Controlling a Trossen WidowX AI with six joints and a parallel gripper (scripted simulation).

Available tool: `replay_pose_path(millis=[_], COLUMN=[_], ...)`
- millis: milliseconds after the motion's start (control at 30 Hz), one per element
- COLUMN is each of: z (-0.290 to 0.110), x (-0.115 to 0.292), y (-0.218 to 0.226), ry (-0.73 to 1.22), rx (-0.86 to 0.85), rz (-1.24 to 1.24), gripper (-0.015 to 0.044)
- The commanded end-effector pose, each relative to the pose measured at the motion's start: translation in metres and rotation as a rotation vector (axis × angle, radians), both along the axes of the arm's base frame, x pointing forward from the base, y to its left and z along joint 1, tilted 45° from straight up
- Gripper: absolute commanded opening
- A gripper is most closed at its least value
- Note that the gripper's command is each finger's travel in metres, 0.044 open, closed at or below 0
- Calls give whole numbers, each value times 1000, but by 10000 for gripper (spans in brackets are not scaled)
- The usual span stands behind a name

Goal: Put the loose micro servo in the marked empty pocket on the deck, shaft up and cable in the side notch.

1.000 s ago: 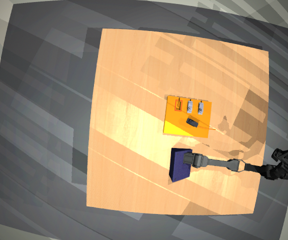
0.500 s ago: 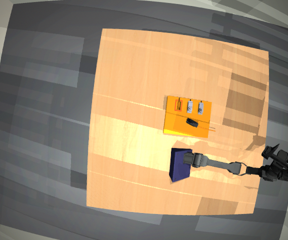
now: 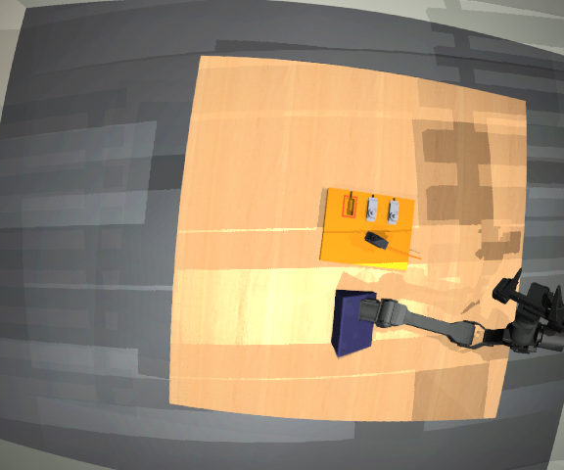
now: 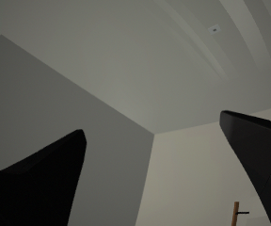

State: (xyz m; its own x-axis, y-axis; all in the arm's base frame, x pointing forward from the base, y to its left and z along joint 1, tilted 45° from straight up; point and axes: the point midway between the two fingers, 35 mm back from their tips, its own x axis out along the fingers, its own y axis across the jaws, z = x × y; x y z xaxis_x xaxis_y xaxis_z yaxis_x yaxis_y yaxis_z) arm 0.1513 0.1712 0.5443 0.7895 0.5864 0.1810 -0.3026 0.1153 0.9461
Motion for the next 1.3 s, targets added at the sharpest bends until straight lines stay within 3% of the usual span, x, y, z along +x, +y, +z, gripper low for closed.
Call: replay_pose_path(millis=[0,600,1267], z=[-29,-178,-336], x=[16,87,120], y=[20,53,3], ry=[85,546,1020], rx=[-58,-224,-304], rz=[-23,-254,-714], gripper=[440,440,440])
